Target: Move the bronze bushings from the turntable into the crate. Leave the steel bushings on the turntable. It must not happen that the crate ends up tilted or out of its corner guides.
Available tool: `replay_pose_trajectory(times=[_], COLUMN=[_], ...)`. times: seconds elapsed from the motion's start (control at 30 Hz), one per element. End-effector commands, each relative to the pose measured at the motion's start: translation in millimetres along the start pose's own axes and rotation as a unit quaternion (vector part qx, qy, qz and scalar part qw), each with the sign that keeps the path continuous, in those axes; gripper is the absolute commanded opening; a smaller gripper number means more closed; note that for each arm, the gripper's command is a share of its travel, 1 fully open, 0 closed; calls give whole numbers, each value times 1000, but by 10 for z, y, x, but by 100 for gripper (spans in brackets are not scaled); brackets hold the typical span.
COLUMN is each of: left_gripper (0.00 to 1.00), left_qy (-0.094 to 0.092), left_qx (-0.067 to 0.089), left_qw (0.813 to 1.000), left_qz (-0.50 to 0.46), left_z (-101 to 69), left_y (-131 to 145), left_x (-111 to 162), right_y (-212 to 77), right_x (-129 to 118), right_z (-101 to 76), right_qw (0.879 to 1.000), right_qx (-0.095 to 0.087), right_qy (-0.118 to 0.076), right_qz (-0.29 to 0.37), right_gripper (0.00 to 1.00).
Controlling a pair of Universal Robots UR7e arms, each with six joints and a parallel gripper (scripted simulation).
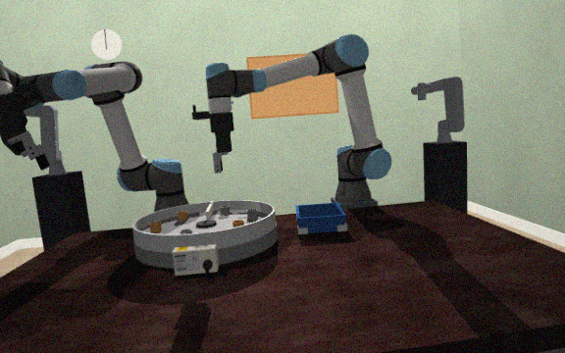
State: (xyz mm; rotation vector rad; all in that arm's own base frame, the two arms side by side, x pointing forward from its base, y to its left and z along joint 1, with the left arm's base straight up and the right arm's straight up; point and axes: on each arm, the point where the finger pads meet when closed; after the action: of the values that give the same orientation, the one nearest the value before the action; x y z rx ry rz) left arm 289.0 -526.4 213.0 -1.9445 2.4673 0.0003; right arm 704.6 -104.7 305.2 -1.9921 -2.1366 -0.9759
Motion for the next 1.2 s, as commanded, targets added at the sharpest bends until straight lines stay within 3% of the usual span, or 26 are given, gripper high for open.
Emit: replay_pose_trajectory(times=[0.0, 0.33, 0.4, 0.47, 0.6, 0.9, 0.97, 1.17], left_gripper=[100, 100, 100, 100, 100, 100, 100, 100], left_qy=[1, 1, 1, 1, 1, 1, 1, 1], left_qx=[1, 1, 1, 1, 1, 1, 1, 1], left_qw=[1000, 1000, 1000, 1000, 1000, 1000, 1000, 1000], left_qz=[0, 0, 0, 0, 0, 0, 0, 0], left_z=[-9, -9, -9, -9, -9, -9, -9, -9], left_y=[-2, -2, -2, -2, -2, -2, -2, -2], left_x=[3, 3, 3, 3, 3, 3, 3, 3], right_y=[-480, -1685, -1685, -2181, -2763, -4257, -4257, -5272], right_x=[-708, -1745, -1745, -2025, -2229, -2480, -2480, -2426], right_z=[-512, -1390, -1390, -1684, -1964, -2548, -2548, -2824], right_qw=[999, 990, 990, 987, 980, 965, 965, 955], right_qx=[-6, 12, 12, 21, 40, 86, 86, 120], right_qy=[-52, -136, -136, -157, -188, -235, -235, -254], right_qz=[6, 27, 27, 33, 46, 73, 73, 92], right_gripper=[100, 100, 100, 100, 100, 100, 100, 100])
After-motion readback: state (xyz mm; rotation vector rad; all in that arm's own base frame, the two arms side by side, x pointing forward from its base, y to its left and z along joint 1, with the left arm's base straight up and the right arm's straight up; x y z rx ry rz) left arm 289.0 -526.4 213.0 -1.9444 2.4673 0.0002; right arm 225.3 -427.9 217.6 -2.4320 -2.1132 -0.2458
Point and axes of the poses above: on each arm, the point where the finger pads meet when closed, its own z axis out along the fingers, its own y axis across the jaws, x = y × z, and after that the axes turned 13 degrees about z, right-handed
